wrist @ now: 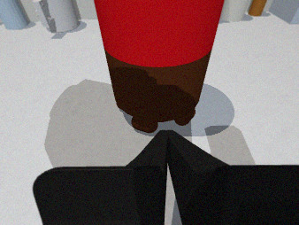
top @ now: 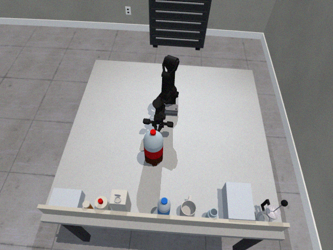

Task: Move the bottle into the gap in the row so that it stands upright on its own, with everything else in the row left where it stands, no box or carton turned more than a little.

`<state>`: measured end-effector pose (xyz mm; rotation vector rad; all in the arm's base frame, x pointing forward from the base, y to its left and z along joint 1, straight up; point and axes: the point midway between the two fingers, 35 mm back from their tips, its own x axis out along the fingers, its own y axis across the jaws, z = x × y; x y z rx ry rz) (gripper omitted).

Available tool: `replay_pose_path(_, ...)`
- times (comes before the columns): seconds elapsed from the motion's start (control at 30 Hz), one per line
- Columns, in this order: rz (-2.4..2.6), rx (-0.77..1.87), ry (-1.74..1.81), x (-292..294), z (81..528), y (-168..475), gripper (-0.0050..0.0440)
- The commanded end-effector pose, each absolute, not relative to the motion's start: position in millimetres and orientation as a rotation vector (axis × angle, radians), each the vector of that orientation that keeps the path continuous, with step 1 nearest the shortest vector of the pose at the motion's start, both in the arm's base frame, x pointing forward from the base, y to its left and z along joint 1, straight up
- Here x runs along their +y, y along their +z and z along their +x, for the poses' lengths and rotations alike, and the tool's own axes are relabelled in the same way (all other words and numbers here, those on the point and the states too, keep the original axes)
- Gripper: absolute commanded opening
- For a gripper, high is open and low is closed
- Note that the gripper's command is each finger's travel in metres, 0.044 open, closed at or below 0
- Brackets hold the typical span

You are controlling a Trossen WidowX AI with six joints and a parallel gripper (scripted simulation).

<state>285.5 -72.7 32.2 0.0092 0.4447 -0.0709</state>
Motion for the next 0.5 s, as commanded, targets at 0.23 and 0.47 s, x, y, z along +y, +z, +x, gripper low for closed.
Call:
replay_pose_path(0.23, 0.007, 0.430, -0.075, -74, 298, 21, -0.0050)
replay_pose_path(0.47, 0.007, 0.430, -0.075, -74, 302, 14, -0.0050)
